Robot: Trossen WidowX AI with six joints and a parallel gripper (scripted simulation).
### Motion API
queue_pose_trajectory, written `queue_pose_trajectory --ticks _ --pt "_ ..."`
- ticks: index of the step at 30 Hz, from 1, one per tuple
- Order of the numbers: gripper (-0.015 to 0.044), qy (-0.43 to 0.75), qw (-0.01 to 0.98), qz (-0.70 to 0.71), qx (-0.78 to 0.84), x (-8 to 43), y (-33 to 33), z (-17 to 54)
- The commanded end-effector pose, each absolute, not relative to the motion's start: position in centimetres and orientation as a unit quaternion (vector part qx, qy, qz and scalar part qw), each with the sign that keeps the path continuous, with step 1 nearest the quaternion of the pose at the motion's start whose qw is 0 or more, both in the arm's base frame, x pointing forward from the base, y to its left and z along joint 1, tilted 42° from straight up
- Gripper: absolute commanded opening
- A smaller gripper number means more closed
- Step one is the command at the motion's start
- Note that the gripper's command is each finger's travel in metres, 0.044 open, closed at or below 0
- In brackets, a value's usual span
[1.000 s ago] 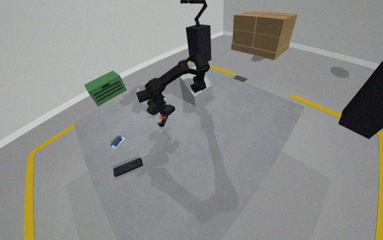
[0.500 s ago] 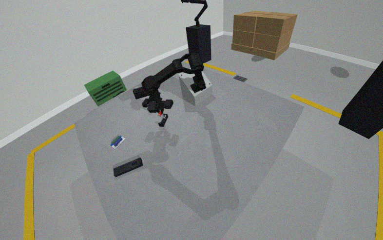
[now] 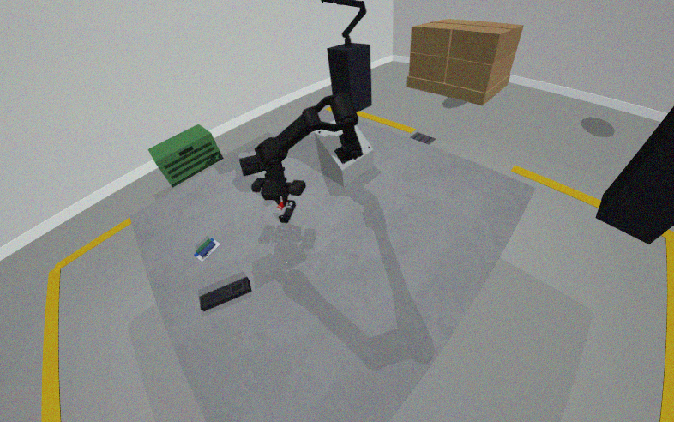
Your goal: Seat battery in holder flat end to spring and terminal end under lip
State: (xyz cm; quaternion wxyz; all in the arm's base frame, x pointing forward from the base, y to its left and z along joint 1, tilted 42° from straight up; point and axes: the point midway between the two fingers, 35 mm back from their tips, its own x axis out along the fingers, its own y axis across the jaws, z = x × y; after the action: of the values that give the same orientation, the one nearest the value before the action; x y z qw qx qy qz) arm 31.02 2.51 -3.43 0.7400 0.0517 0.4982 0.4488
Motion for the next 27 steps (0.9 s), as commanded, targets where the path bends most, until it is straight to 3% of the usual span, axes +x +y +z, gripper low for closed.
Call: queue_pose_trajectory --ticks 1,27 --pt "0.0058 0.477 0.754 0.446 0.068 31.0 3.2 -3.9" --pt "0.0058 0.419 0.793 0.431 0.102 30.8 4.1 -5.3"
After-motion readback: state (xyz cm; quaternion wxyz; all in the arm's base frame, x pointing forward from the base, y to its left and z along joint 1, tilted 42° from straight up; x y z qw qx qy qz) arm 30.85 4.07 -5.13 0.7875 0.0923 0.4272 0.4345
